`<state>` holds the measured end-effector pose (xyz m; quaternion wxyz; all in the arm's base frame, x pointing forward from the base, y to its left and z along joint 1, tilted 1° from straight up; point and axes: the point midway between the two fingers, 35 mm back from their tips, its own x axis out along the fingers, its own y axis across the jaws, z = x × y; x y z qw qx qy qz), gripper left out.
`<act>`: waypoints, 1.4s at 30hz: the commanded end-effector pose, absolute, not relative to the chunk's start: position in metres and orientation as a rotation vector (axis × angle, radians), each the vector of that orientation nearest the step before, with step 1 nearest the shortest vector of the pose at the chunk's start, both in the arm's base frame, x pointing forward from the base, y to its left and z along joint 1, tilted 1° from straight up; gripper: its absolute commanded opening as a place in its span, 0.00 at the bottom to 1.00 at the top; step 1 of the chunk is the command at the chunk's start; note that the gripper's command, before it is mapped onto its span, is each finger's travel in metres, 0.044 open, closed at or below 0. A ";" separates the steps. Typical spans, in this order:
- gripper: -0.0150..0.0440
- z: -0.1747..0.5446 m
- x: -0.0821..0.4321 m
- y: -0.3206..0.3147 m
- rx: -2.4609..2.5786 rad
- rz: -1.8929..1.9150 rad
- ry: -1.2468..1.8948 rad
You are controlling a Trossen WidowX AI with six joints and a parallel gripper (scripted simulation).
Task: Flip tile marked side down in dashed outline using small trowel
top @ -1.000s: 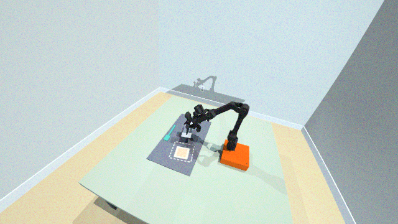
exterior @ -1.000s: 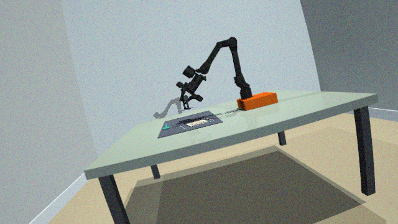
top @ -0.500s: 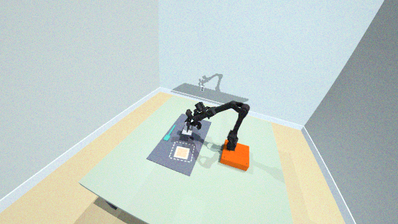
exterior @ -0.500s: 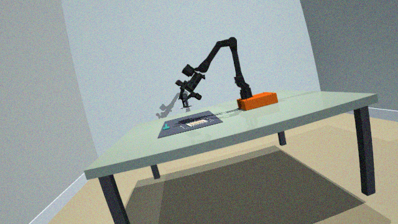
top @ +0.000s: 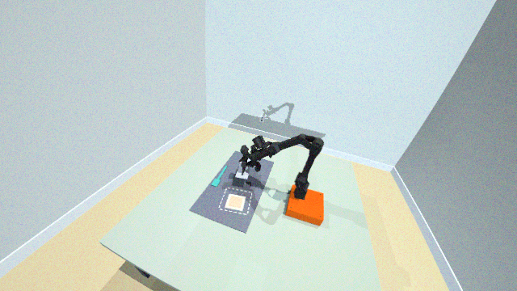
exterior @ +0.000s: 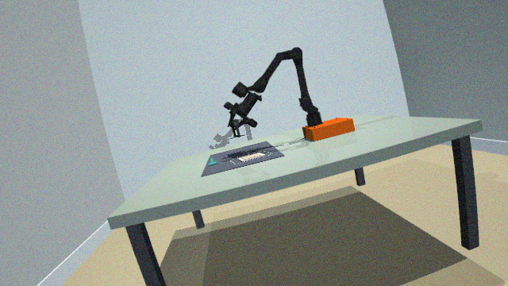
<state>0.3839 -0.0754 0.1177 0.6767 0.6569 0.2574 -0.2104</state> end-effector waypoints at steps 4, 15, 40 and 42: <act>0.25 0.122 0.386 -0.075 1.473 -0.458 0.572; 0.25 0.118 0.384 -0.075 1.476 -0.473 0.579; 0.25 0.094 0.385 -0.111 1.273 -0.475 0.815; 0.25 0.092 0.385 -0.116 1.253 -0.470 0.839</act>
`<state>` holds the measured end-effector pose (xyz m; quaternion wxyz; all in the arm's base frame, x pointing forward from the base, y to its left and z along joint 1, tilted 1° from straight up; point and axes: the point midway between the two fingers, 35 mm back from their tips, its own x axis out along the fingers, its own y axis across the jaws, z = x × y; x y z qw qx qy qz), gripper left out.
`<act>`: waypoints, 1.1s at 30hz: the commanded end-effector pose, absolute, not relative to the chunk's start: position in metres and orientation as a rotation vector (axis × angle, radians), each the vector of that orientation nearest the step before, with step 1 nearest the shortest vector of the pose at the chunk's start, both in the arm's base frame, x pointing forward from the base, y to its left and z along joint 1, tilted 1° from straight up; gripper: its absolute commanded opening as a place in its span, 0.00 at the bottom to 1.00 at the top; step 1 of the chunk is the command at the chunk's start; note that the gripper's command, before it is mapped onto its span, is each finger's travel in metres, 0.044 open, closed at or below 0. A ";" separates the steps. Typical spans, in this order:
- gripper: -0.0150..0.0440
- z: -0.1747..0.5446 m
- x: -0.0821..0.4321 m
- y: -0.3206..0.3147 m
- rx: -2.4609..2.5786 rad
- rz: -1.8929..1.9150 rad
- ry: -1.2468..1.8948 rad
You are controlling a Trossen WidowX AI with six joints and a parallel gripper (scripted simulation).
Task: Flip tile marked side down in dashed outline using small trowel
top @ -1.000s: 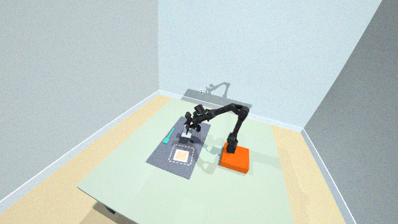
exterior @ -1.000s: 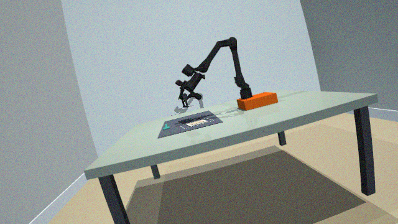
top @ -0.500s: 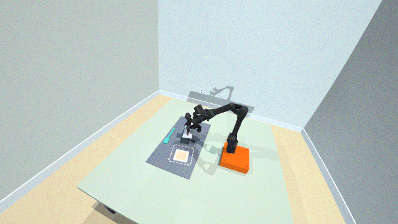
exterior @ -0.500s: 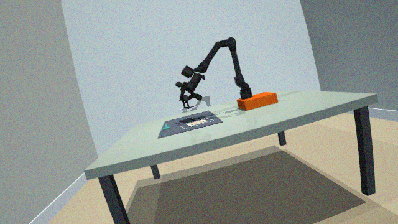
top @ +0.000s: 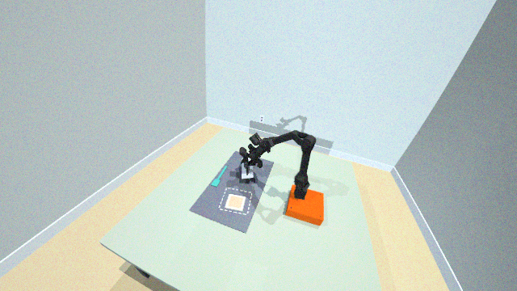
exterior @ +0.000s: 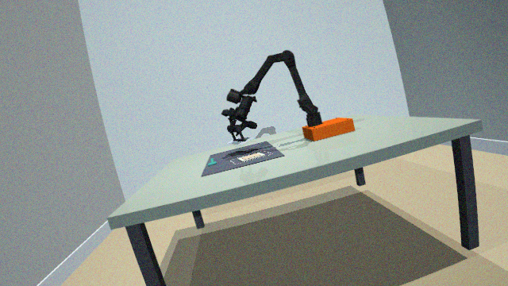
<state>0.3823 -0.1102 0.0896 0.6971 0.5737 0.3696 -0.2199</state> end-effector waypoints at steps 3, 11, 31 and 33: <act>0.25 0.089 0.384 -0.123 1.221 -0.461 0.873; 0.25 0.083 0.381 -0.141 1.146 -0.423 0.965; 0.25 0.069 0.368 -0.174 1.030 -0.245 1.167; 0.25 0.068 0.365 -0.178 1.020 -0.225 1.181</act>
